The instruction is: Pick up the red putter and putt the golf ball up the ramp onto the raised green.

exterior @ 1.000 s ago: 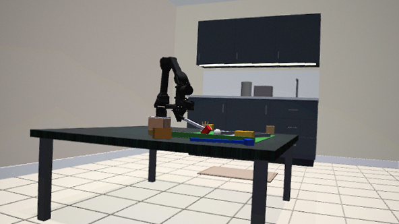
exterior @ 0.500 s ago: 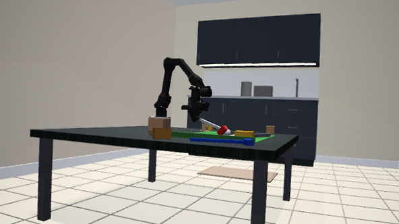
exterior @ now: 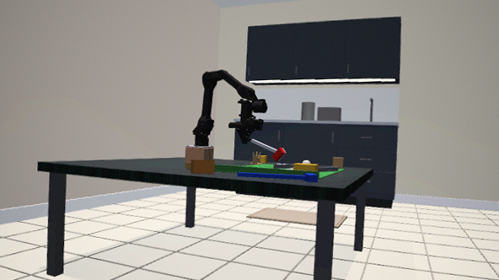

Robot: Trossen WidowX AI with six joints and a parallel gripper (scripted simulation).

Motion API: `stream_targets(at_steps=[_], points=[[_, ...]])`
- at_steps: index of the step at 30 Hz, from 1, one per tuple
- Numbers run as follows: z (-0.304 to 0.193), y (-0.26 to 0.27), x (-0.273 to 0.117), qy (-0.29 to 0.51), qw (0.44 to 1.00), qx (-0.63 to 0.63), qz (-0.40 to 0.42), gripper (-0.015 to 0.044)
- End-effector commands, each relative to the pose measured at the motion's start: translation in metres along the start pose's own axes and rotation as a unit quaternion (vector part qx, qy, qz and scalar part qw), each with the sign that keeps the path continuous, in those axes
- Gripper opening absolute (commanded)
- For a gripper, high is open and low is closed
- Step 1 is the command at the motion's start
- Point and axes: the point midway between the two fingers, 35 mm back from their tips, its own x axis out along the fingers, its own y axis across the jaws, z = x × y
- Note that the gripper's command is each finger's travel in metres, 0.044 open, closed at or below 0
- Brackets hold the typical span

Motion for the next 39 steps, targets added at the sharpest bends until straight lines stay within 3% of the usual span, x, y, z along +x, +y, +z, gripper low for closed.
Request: stream_targets(at_steps=[1,39], points=[[0.0008,-0.0004,-0.016,-0.007,1.0,0.003,0.0,0.0],[0.0009,0.0002,-0.0076,-0.004,1.0,0.0,0.001,0.0]])
